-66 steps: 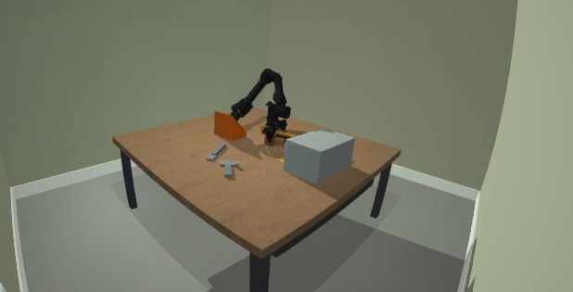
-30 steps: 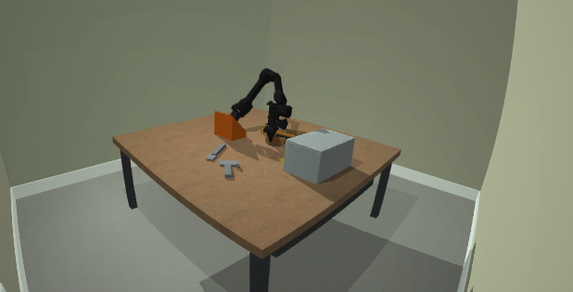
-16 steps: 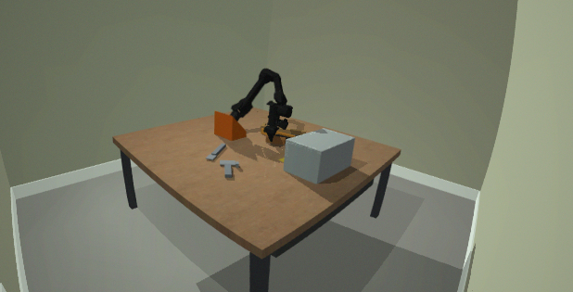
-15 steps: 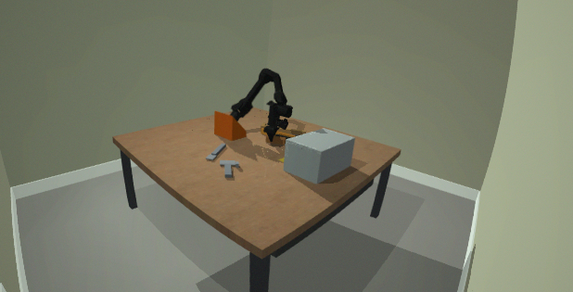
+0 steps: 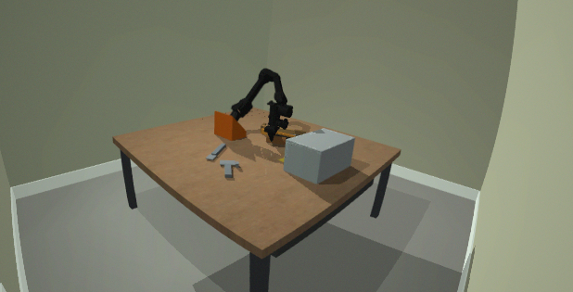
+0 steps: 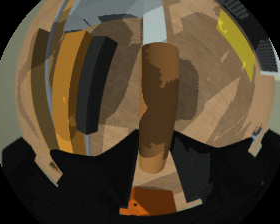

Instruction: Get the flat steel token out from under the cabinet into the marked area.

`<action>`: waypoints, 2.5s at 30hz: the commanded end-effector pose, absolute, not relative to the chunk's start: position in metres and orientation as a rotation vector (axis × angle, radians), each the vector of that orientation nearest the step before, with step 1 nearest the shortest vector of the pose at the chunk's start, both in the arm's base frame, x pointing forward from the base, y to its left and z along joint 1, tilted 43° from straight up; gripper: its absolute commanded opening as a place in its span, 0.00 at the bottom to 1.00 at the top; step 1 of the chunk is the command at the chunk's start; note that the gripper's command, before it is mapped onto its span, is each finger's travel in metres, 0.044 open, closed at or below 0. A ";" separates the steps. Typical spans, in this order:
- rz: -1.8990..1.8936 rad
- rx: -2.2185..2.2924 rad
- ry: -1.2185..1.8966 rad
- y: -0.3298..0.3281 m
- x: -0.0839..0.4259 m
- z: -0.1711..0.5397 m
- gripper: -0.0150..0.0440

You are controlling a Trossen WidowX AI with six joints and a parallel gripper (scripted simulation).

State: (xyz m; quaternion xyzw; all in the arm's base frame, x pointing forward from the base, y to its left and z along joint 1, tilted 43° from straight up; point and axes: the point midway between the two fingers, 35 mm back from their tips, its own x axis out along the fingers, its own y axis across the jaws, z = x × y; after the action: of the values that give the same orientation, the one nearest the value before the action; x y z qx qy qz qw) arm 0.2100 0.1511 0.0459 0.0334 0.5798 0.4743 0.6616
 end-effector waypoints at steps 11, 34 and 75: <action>1.092 0.071 1.295 0.156 0.208 0.051 0.25; 1.076 0.082 1.308 0.155 0.208 0.050 0.68; 1.054 0.109 1.326 0.156 0.208 0.047 0.25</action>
State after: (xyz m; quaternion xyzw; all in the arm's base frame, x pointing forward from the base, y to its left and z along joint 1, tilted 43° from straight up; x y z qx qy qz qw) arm 0.2078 0.1559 0.0465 0.0457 0.5847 0.4679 0.6612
